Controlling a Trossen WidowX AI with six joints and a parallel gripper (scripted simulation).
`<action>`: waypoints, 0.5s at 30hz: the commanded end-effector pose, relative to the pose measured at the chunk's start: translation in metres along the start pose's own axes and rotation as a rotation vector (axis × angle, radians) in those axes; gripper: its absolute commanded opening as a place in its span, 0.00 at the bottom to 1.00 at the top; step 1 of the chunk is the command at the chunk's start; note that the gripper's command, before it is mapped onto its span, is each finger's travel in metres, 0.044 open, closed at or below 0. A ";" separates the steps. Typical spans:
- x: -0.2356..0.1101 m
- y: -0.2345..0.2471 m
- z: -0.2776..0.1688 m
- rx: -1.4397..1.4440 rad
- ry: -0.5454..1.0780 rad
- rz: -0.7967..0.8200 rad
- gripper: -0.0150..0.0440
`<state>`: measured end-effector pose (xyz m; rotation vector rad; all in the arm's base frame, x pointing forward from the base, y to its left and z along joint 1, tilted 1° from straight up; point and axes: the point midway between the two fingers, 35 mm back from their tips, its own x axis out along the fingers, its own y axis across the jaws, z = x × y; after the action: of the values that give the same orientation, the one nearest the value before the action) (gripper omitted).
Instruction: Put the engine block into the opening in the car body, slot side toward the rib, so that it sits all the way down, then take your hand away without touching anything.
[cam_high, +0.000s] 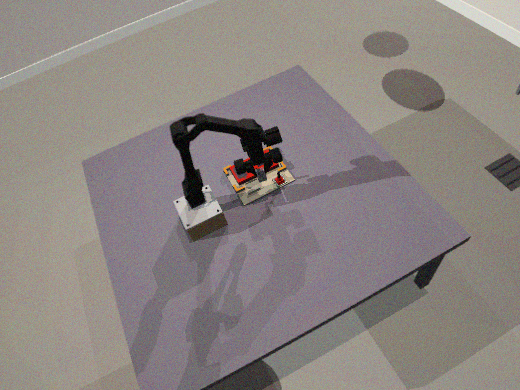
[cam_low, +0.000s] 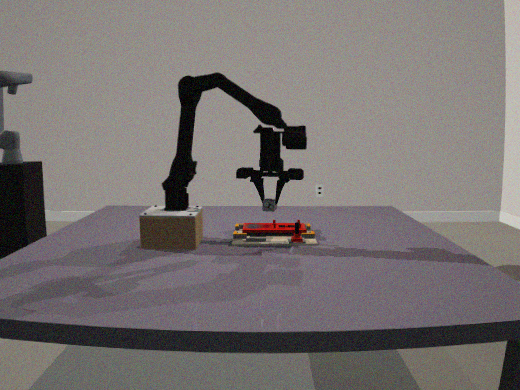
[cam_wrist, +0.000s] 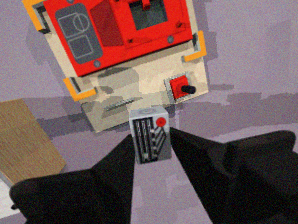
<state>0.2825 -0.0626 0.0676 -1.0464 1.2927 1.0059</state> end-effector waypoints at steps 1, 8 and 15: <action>0.004 -0.006 0.010 0.109 0.003 -0.003 0.25; 0.010 -0.013 0.028 0.290 0.001 -0.004 0.25; 0.017 -0.019 0.047 0.472 -0.001 -0.004 0.25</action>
<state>0.3064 -0.0288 0.0544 -0.7447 1.4156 0.7155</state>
